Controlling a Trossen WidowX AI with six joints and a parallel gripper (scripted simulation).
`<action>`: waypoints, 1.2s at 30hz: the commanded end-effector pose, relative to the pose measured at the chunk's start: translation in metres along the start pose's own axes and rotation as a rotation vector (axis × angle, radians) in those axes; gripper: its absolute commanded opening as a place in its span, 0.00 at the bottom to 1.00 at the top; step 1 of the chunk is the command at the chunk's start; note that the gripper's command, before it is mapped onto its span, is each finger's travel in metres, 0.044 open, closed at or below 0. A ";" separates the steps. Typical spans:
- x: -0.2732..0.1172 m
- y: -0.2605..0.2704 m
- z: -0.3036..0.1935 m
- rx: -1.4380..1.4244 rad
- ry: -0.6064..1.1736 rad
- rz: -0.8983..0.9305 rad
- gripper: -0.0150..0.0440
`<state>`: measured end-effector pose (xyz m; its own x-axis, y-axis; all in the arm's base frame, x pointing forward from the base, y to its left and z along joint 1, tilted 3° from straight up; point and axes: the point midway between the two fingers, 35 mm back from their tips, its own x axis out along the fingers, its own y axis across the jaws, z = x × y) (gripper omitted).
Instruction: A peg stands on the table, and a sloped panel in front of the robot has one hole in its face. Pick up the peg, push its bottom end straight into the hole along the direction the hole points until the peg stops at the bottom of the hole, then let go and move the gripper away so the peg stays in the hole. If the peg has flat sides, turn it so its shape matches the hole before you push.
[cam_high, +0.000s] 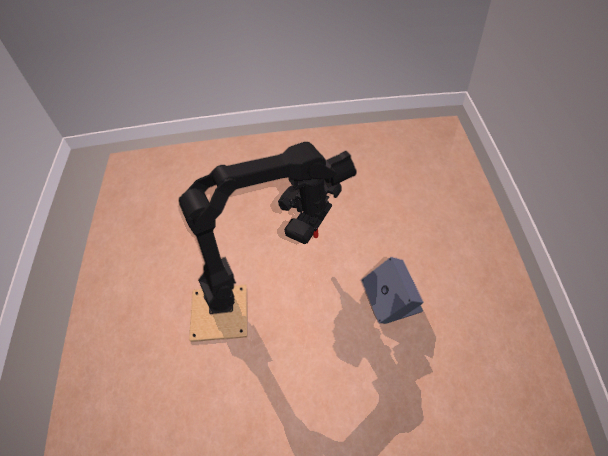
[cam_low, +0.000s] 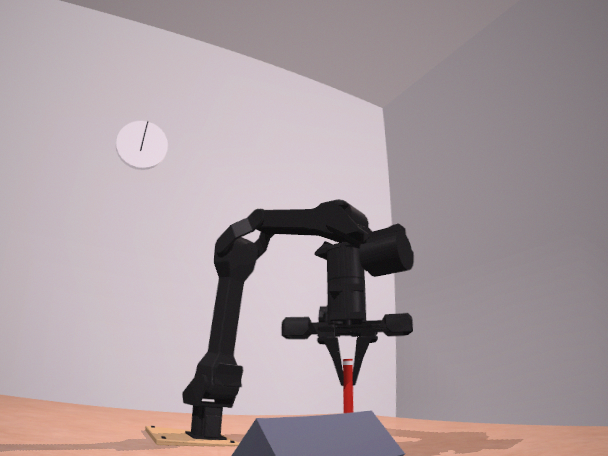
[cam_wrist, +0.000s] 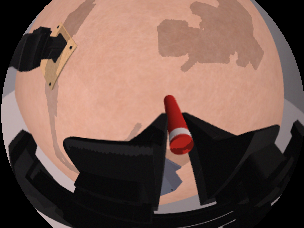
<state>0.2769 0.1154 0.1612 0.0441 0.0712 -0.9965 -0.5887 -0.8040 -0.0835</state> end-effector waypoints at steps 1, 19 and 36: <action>0.001 0.003 -0.003 0.034 -0.003 -0.019 0.25; 0.002 0.011 -0.023 0.159 0.009 -0.104 0.25; 0.002 0.020 -0.042 0.274 0.024 -0.184 0.25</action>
<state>0.2998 0.0788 0.1594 0.1793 0.1736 -0.9684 -0.7497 -0.6132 -0.2487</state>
